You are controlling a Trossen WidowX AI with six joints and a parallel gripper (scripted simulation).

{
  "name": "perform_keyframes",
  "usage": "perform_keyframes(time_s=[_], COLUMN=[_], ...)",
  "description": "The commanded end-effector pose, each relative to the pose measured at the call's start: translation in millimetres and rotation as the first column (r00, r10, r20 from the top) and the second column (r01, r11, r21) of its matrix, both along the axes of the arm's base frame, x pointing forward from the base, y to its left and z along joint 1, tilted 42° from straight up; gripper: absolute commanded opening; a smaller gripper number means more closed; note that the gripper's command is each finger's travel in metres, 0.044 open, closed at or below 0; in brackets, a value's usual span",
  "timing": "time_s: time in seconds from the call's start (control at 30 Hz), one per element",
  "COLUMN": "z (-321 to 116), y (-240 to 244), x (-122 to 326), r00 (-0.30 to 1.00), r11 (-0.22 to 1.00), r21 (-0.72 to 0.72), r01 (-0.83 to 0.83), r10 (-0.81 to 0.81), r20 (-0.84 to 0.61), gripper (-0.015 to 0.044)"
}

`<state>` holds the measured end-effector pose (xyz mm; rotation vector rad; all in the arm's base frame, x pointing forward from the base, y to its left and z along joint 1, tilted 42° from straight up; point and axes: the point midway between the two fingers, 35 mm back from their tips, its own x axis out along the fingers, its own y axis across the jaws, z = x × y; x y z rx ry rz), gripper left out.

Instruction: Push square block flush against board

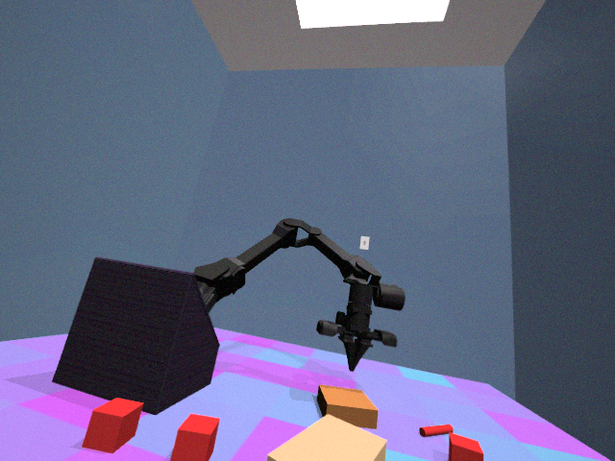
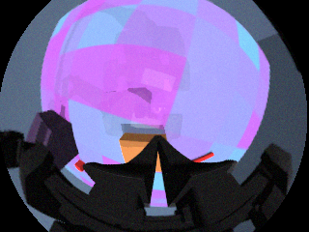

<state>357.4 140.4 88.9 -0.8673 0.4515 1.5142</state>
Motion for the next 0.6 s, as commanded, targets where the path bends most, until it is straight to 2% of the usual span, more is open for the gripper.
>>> perform_keyframes(time_s=[0.0,0.1,0.57], z=[-9,-38,-47], y=[9,36,30], x=[6,8,12], r00=[1.000,1.000,1.000], r11=[1.000,1.000,1.000], r21=[0.000,0.003,0.001], r01=[0.010,0.010,0.009], r10=[-0.010,-0.010,-0.009], r20=[0.010,0.011,0.011], gripper=[0.0000,0.0000,0.0000])
